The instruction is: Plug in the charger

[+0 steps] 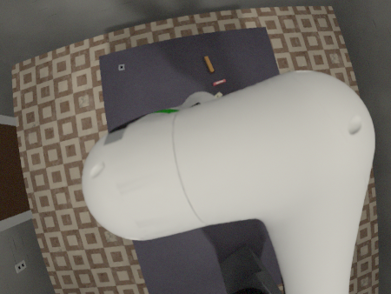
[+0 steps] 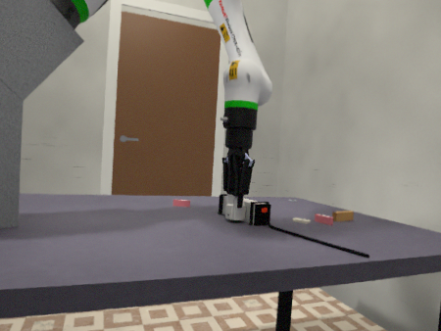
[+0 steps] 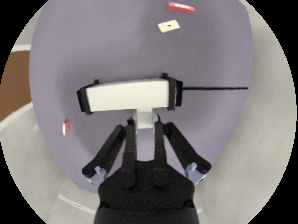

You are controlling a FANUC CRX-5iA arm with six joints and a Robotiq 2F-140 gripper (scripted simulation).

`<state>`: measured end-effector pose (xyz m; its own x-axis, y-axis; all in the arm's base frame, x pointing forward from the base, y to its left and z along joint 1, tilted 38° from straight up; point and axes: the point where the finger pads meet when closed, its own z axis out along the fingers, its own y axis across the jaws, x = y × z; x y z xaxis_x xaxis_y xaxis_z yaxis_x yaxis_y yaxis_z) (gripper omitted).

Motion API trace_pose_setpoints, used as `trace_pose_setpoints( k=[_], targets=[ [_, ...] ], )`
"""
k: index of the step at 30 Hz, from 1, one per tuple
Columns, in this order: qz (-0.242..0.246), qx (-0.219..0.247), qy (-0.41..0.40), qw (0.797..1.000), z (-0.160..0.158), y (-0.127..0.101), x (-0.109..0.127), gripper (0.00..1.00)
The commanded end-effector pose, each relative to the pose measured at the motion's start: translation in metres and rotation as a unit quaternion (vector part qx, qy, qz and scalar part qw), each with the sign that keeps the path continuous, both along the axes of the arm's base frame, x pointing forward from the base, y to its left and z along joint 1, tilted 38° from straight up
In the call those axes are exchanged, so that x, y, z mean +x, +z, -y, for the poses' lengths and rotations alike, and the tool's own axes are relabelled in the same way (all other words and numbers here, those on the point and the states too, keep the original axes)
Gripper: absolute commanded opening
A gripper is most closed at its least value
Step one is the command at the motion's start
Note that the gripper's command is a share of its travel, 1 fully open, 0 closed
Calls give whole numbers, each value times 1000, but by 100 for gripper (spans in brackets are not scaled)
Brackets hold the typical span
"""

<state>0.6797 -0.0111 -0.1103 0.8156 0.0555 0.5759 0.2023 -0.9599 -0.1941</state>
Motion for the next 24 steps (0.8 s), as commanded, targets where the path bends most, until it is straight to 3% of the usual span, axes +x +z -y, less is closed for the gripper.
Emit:
trace_pose_setpoints(
  k=[1, 6, 7, 24],
  targets=[
    [3, 0, -1, 1000, 1, 2, 2, 10],
    [3, 0, -1, 1000, 1, 2, 2, 10],
    [3, 0, -1, 1000, 1, 2, 2, 38],
    [3, 0, -1, 1000, 1, 2, 2, 38]
  ],
)
